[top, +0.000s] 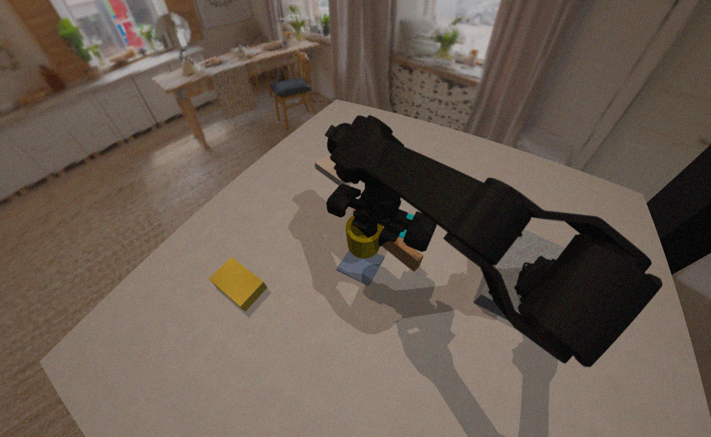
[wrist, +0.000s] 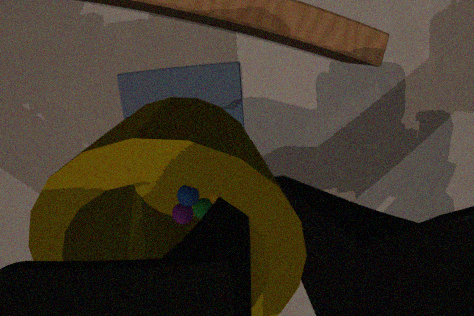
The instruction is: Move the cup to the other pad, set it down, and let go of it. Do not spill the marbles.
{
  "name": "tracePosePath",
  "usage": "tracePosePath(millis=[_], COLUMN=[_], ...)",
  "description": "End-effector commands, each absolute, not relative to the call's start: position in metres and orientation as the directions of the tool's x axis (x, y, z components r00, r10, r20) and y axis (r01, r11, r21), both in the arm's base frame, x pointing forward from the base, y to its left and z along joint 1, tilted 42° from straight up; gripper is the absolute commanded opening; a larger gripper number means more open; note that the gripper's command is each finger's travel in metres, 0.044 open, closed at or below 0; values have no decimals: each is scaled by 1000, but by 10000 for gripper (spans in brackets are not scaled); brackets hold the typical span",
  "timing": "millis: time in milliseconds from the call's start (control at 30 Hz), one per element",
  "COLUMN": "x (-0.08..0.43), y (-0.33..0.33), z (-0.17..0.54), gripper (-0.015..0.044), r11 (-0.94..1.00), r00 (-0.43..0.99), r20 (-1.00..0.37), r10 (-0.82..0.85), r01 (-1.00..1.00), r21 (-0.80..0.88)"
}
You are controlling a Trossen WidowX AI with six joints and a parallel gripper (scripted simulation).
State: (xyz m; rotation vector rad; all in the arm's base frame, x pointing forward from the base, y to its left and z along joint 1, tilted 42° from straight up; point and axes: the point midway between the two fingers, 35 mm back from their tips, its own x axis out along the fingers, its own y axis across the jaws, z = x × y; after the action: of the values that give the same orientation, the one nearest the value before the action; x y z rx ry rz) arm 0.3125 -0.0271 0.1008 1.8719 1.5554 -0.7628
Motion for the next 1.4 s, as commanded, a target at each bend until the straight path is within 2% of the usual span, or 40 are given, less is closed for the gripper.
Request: tracePosePath(millis=[0, 1367], x=[311, 273], y=[-31, -115], z=[96, 25], gripper=[0, 0], r11=[-149, -145], r00=[156, 156], r20=[-743, -751], r10=[651, 642], r01=[986, 986], r21=[77, 80])
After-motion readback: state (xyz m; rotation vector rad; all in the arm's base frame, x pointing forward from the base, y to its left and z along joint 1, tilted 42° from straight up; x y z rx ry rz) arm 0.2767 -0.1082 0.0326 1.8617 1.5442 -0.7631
